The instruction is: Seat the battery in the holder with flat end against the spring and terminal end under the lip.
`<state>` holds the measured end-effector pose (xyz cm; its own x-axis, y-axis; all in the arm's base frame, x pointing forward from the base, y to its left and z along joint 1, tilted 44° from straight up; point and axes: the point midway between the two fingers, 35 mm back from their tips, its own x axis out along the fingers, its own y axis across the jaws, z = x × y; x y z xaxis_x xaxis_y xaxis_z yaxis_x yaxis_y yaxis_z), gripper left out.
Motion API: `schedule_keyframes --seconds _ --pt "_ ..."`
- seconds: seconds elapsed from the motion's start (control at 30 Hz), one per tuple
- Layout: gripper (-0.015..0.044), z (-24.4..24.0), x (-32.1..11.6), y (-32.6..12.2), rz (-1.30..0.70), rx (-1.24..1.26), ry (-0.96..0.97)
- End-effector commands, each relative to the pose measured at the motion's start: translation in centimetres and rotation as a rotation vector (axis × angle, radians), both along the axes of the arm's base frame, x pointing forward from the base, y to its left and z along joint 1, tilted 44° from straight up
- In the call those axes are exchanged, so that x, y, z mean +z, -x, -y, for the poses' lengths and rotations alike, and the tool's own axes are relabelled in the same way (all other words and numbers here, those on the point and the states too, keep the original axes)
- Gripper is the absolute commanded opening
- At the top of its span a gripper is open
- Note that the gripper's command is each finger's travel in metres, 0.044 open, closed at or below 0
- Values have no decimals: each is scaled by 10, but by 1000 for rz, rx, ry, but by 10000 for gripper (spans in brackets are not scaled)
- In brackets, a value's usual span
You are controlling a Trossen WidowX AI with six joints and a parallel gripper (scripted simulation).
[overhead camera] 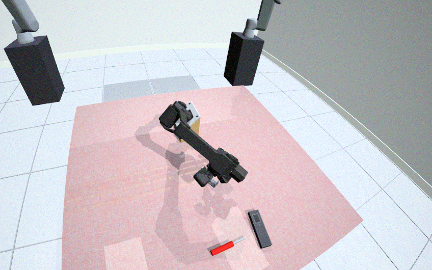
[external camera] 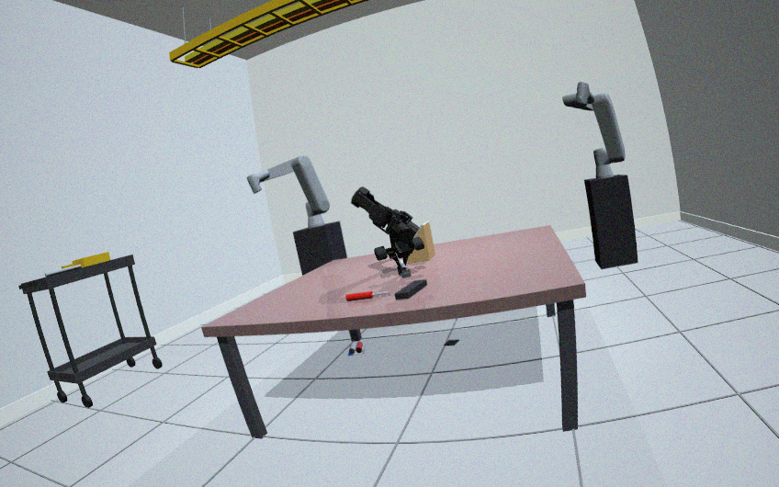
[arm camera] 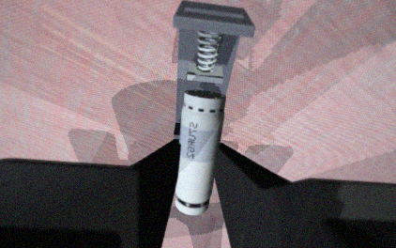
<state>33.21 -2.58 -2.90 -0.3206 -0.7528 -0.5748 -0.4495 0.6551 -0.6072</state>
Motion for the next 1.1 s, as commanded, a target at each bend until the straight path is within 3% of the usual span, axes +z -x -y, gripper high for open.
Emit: schedule_keyframes --seconds 0.0,1.07 --pt "66 0 -2 -1 -11 -18 6" --pt "66 2 -10 -9 -73 -71 49"
